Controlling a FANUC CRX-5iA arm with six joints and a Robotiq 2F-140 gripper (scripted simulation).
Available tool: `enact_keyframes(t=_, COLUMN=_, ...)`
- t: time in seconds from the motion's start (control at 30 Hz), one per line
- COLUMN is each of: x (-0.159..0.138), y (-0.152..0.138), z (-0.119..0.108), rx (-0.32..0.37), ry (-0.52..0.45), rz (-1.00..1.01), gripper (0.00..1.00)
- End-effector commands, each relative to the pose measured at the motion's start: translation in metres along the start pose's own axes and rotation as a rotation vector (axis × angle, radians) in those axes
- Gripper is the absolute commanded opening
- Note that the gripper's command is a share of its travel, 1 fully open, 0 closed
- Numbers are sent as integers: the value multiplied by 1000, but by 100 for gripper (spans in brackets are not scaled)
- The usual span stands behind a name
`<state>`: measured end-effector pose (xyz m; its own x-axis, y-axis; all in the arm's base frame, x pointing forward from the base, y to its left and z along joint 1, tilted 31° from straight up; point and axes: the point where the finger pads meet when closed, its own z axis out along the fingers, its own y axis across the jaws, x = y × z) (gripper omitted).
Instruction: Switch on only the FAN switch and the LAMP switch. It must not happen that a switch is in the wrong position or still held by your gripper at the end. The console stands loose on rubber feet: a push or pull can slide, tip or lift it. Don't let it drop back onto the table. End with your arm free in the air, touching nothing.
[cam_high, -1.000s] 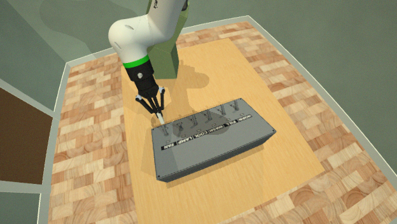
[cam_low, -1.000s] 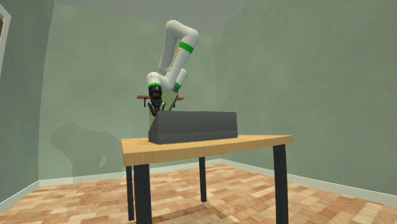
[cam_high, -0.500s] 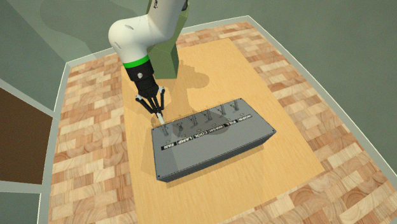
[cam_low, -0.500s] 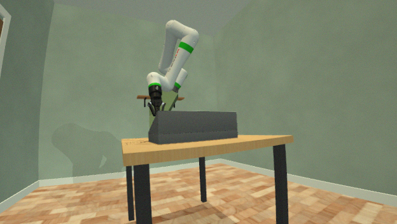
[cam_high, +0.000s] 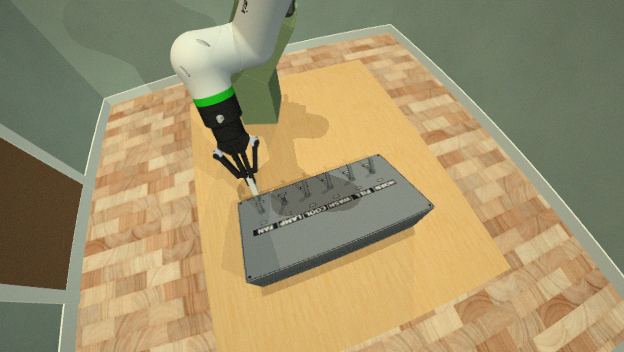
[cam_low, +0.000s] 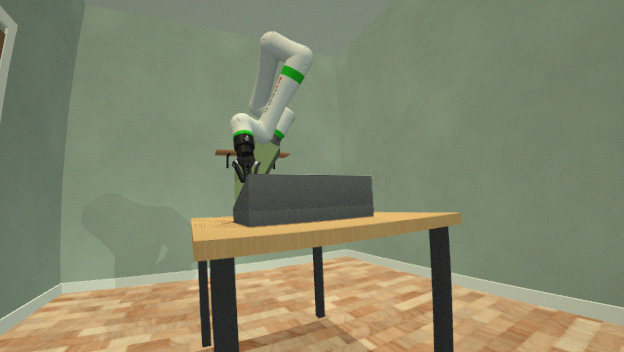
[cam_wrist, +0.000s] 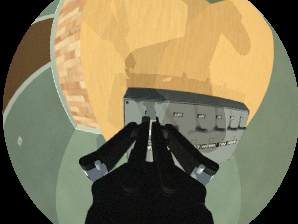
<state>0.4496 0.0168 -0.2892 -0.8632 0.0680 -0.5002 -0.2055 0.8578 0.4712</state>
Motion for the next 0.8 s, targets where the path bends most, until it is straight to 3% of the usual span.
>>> enact_keyframes(t=0.0, x=0, y=0, z=0, rx=0, ry=0, rz=0, gripper=0)
enact_keyframes(t=0.77, x=-12, y=0, z=0, rx=0, ry=0, rz=0, gripper=0)
